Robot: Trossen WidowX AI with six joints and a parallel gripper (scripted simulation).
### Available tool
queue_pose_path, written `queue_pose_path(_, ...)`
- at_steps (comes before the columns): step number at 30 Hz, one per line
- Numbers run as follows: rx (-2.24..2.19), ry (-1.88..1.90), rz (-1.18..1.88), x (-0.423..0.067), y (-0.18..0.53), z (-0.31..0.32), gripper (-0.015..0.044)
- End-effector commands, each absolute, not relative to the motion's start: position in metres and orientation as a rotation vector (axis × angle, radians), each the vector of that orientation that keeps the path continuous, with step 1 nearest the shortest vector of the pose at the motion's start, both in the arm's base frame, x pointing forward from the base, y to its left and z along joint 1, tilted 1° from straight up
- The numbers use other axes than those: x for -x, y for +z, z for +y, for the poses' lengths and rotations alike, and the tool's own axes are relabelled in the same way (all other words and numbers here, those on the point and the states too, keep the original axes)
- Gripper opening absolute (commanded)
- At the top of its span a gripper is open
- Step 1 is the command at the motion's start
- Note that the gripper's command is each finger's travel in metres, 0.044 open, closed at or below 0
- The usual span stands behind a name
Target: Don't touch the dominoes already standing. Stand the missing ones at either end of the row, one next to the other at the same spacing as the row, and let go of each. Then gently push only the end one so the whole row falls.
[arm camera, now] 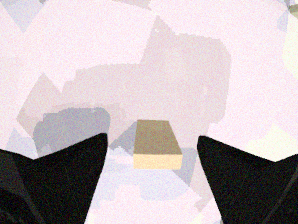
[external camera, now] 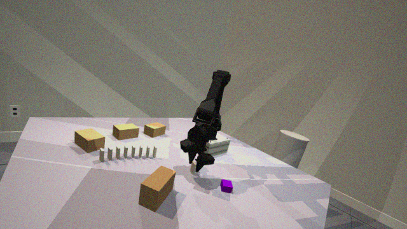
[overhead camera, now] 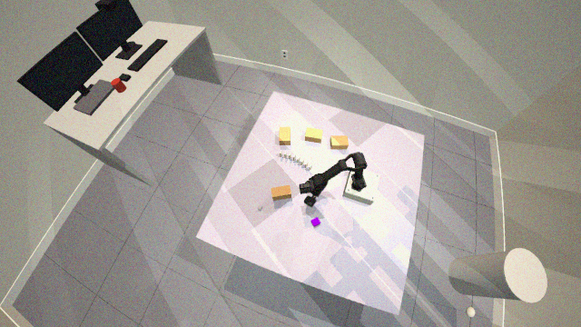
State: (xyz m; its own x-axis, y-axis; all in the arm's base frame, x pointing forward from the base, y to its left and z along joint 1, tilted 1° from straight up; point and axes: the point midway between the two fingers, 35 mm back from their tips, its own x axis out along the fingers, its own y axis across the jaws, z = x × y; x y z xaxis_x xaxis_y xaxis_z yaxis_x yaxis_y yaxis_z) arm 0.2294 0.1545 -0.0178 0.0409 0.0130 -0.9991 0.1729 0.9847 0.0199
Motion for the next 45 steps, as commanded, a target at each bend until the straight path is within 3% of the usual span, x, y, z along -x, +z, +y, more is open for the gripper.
queue_pose_path(1,-0.148,-0.129,1.524,-0.229,-0.019,0.153,0.0204)
queue_pose_path(5,-0.148,-0.129,1.524,-0.229,-0.019,0.153,0.0107)
queue_pose_path(15,-0.141,-0.120,1.518,-0.231,-0.017,0.155,0.0107)
queue_pose_path(26,-0.147,-0.121,1.525,-0.226,0.107,0.155,0.0107)
queue_pose_path(33,-0.152,-0.126,1.527,-0.225,0.116,0.152,0.0107)
queue_pose_path(45,-0.182,-0.174,1.507,-0.288,0.118,0.028,0.0107)
